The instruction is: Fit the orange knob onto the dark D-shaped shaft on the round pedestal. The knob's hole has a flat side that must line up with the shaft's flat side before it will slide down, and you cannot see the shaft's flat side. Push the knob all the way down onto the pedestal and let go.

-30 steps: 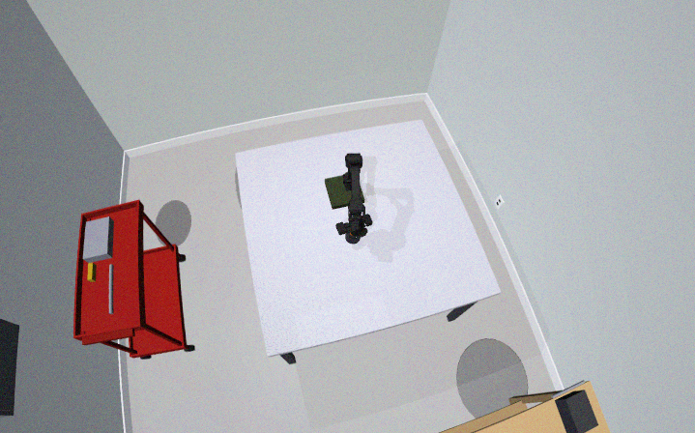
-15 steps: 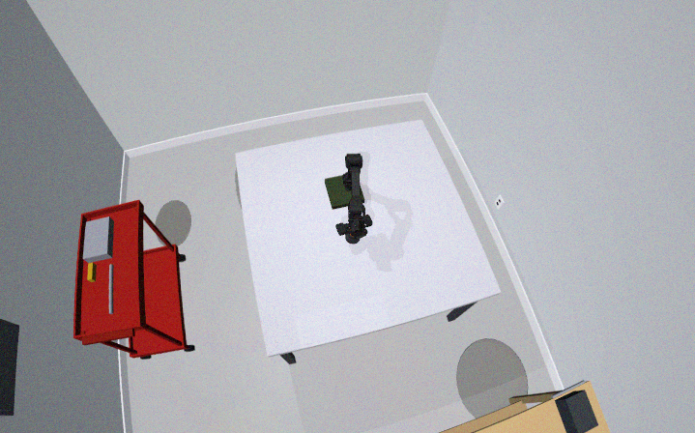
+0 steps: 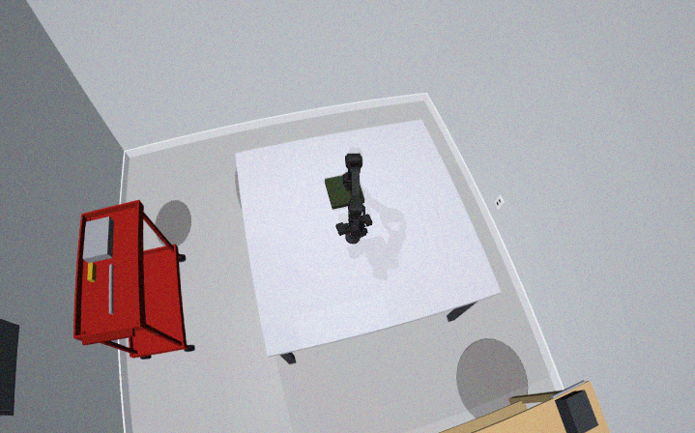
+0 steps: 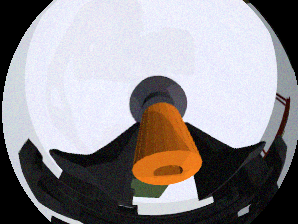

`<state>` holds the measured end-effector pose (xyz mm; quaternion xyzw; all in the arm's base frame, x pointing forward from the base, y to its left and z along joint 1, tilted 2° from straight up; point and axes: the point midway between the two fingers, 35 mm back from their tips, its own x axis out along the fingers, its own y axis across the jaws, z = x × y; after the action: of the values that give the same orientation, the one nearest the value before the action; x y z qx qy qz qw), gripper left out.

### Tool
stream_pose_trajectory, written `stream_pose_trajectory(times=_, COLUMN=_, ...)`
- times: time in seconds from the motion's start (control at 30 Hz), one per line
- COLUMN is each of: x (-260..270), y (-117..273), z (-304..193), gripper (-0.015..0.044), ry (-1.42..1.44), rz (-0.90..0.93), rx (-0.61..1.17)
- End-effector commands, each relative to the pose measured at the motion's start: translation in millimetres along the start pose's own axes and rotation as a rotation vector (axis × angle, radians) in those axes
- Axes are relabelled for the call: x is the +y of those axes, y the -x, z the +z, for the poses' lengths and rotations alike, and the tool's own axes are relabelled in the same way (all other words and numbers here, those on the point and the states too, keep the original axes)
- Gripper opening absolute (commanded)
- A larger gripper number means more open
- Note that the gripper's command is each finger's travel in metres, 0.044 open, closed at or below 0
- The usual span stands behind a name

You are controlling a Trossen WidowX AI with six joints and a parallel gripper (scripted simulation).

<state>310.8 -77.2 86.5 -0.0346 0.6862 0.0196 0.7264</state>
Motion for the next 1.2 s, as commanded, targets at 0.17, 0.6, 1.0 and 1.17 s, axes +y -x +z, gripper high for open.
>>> stream_pose_trajectory(times=0.17, x=0.9, y=2.3, z=-2.1, gripper=0.0000, ry=0.195, rz=0.000, rx=-0.007)
stream_pose_trajectory(times=0.6, x=0.3, y=-2.7, z=0.2, gripper=0.0000, ry=0.195, rz=0.000, rx=-0.007)
stream_pose_trajectory(times=1.0, x=1.3, y=-2.4, z=-2.5, gripper=0.0000, ry=0.195, rz=0.000, rx=-0.007)
stream_pose_trajectory(times=1.17, x=1.2, y=-2.8, z=-2.4, gripper=0.0000, ry=0.195, rz=0.000, rx=-0.007)
